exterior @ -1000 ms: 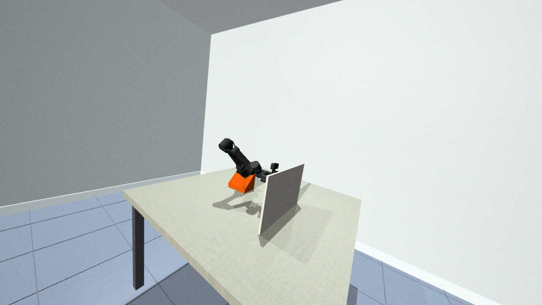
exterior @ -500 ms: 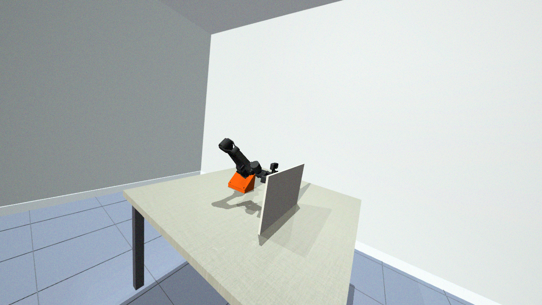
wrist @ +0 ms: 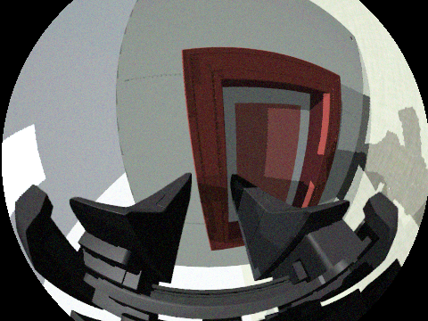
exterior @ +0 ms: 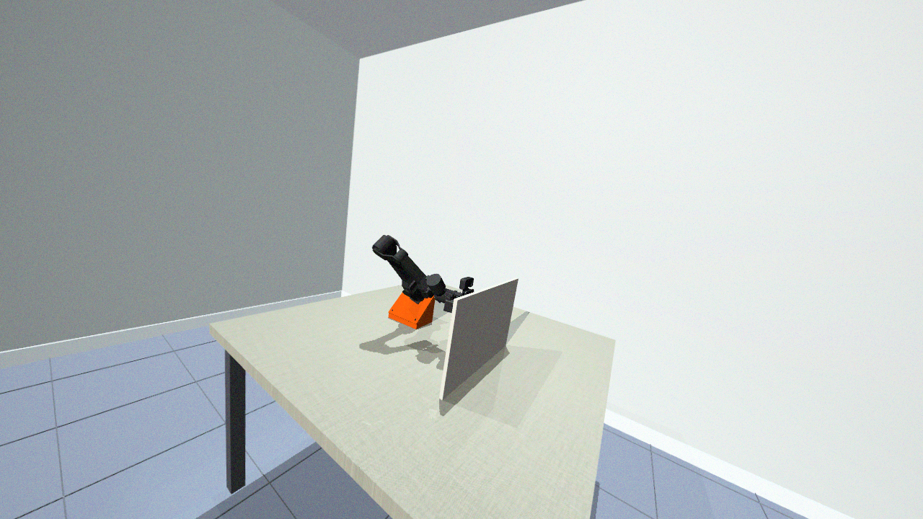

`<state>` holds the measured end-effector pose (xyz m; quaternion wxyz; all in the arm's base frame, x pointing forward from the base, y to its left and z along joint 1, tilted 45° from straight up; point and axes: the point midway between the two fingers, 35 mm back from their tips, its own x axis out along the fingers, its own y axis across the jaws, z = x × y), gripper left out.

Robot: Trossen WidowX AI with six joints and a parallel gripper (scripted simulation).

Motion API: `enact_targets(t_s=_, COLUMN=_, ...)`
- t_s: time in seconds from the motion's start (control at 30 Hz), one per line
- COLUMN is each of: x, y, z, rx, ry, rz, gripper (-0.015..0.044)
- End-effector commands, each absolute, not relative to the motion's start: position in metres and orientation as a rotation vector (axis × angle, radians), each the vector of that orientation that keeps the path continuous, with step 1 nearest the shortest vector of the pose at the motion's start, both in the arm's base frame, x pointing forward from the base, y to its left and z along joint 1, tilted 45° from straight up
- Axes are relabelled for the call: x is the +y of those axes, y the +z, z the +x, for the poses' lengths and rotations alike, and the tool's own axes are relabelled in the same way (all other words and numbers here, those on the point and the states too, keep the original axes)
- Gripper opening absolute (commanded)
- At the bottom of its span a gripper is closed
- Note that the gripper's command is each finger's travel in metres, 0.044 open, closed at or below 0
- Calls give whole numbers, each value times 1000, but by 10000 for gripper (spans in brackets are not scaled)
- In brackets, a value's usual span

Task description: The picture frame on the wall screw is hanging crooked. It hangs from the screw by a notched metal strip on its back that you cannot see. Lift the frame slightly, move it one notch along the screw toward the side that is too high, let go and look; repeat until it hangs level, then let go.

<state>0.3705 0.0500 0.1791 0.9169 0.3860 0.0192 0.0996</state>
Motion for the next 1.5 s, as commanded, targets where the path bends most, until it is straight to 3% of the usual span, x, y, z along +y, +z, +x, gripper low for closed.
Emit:
enact_targets(t_s=0.0, x=50, y=179, z=371, rx=39, ry=204, rz=792, gripper=236)
enact_targets(t_s=0.03, x=50, y=179, z=371, rx=39, ry=204, rz=792, gripper=260)
enact_targets(t_s=0.2, x=48, y=181, z=365, rx=37, ry=204, rz=771, gripper=260)
enact_targets(t_s=0.63, x=29, y=174, z=274, rx=2, ry=195, rz=388, gripper=260)
enact_targets(t_s=1.13, x=66, y=212, z=232, rx=5, ry=194, rz=386, gripper=260)
enact_targets(t_s=1.47, x=66, y=212, z=231, rx=5, ry=194, rz=385, gripper=260)
